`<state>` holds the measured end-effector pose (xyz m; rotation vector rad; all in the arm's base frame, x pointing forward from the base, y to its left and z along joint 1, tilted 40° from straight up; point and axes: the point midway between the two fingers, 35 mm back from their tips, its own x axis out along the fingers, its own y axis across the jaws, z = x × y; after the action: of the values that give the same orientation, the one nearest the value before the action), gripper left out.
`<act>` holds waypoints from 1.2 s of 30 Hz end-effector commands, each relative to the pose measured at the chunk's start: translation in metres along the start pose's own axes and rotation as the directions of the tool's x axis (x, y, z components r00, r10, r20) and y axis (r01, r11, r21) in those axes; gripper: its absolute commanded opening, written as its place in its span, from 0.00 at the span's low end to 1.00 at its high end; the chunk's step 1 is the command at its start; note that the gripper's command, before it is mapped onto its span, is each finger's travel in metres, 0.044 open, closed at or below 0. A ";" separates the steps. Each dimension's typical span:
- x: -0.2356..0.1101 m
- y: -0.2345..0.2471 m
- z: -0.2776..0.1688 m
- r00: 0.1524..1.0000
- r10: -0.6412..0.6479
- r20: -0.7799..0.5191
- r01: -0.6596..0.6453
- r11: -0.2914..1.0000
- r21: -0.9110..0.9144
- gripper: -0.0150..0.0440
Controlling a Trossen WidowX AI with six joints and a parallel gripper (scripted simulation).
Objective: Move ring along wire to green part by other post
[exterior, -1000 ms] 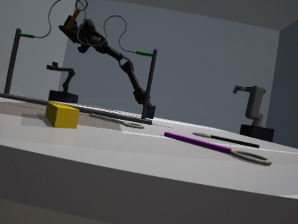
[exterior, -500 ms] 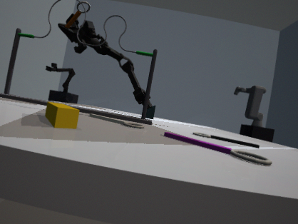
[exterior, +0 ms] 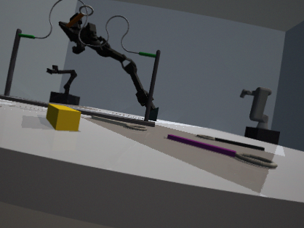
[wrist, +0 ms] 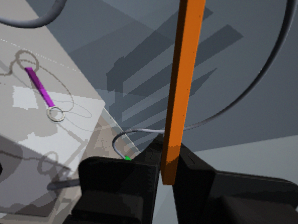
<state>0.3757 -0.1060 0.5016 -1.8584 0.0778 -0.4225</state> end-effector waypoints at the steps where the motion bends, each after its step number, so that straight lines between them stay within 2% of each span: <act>1: -0.001 -0.002 0.001 1.000 -0.024 0.013 0.025 0.998 -0.050 0.00; 36: -0.001 -0.020 0.006 0.977 -0.185 0.107 0.213 0.876 -0.433 0.00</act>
<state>0.3721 -0.0957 0.5195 -2.3001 -0.0507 -0.5186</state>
